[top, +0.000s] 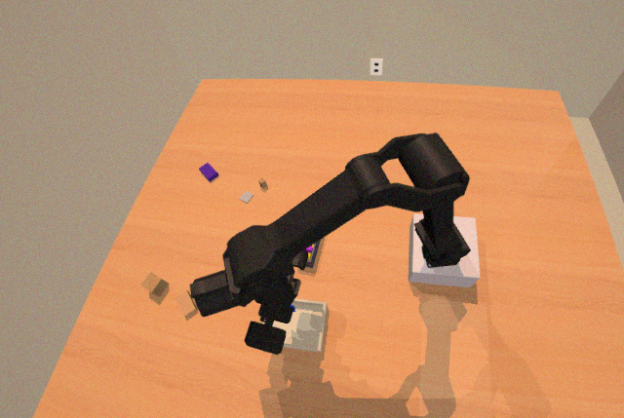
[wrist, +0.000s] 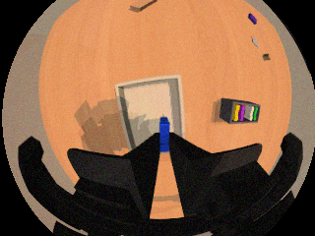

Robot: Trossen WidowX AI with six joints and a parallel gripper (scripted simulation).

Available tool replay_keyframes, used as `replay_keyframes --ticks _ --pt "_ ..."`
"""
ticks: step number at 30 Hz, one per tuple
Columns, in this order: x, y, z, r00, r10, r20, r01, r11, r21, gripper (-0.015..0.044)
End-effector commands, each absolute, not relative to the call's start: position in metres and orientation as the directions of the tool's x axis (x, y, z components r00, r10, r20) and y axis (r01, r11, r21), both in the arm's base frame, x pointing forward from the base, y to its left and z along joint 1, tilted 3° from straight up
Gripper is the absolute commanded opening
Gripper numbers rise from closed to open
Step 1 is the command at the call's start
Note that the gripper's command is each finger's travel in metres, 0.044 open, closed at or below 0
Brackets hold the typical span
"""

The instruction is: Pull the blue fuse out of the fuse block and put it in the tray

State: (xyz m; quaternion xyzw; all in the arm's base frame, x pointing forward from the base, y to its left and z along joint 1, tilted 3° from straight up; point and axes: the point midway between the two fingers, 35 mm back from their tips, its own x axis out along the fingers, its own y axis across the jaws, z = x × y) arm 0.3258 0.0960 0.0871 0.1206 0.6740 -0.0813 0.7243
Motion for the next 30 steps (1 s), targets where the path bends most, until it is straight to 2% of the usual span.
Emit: replay_keyframes --ticks 1,30 --pt "0.325 0.112 0.087 0.077 0.042 -0.996 0.285 0.956 0.062 0.0" --pt "0.328 0.115 0.048 0.077 0.042 -0.996 0.285 0.956 0.062 0.0"
